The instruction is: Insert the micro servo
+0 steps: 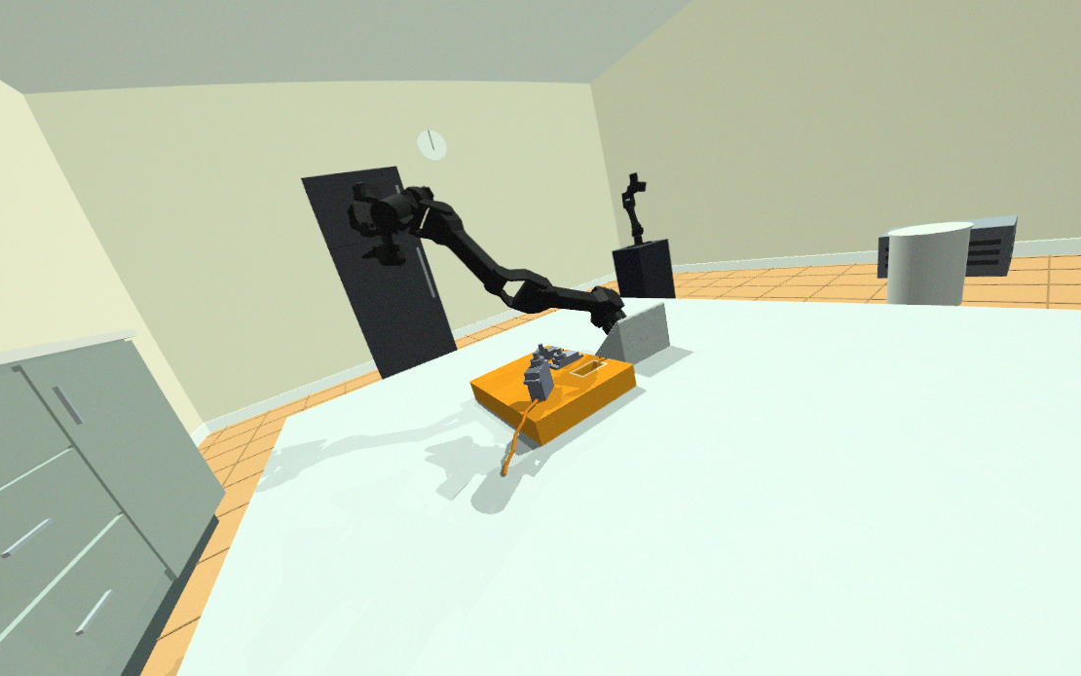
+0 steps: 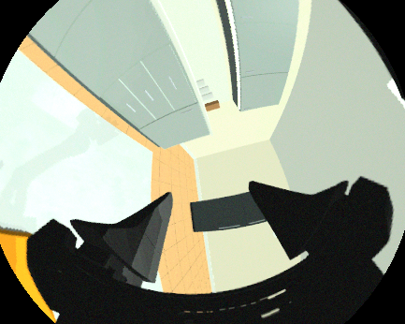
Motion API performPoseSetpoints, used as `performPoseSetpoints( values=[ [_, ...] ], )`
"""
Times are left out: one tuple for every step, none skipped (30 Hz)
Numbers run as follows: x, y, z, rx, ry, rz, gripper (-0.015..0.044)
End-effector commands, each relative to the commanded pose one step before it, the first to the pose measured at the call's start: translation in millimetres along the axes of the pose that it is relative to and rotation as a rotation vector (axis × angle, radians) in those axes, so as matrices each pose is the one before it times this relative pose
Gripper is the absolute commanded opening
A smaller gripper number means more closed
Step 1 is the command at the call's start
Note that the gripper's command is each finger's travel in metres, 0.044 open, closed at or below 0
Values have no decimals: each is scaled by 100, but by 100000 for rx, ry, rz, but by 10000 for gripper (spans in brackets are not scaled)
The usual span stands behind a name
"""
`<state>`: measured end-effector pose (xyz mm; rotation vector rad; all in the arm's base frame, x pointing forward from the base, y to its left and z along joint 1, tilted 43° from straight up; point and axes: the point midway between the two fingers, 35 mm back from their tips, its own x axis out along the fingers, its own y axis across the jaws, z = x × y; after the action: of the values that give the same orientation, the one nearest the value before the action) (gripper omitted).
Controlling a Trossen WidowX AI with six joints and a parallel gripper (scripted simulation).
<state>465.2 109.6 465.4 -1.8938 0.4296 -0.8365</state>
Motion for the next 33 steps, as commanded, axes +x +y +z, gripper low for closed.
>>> performPoseSetpoints(
  values=[
    [-93,-172,-55,410,-150,-303,426],
    [-104,-191,-108,74,-150,-392,440],
    [-166,-305,-176,119,-235,-628,440],
    [37,-345,-367,847,269,-817,440],
    [-244,-432,-150,954,-376,-884,440],
    [-283,-507,-178,1123,-432,-1033,440],
    [-321,-582,-206,1293,-484,-1180,440],
    [-392,-721,-260,1612,-583,-1455,440],
    [-450,-845,-311,1899,-658,-1693,440],
    [-466,-898,-336,2031,-668,-1784,440],
    [-183,-804,-660,2823,107,-1264,440],
    [-380,-754,-208,2156,-643,-1290,440],
    [-384,-829,-350,1908,-540,-1252,440],
    [-404,-892,-383,2073,-564,-1332,440],
    [-473,-757,-314,2740,-713,-945,440],
    [-121,-614,-547,1143,275,-1041,440],
    [-190,-521,-168,1599,-301,-1193,440],
    [-224,-612,-179,2206,-434,-1212,440],
    [-263,-634,-196,1375,-414,-1216,440],
    [-262,-685,-361,2239,-43,-1150,440],
    [-171,-763,-501,1534,87,-1378,440],
    [-332,-795,-212,1410,-805,-1627,440],
    [-165,-595,-498,2267,-22,-738,440],
    [-182,-628,-348,2151,-123,-1181,440],
    [-235,-697,-226,1992,-397,-935,440],
    [-283,-815,-253,2479,-477,-1099,440],
    [-20,-134,-78,216,-99,-837,440],
    [-52,-252,-331,826,414,-462,440],
    [-98,-324,-102,937,-165,-427,440],
    [-144,-470,-158,1379,-214,-602,440],
    [-146,-530,-185,1514,-511,-616,440],
    [-122,-475,-182,1505,-157,-791,440],
    [-144,-315,-146,376,-103,-561,440]
  ],
)
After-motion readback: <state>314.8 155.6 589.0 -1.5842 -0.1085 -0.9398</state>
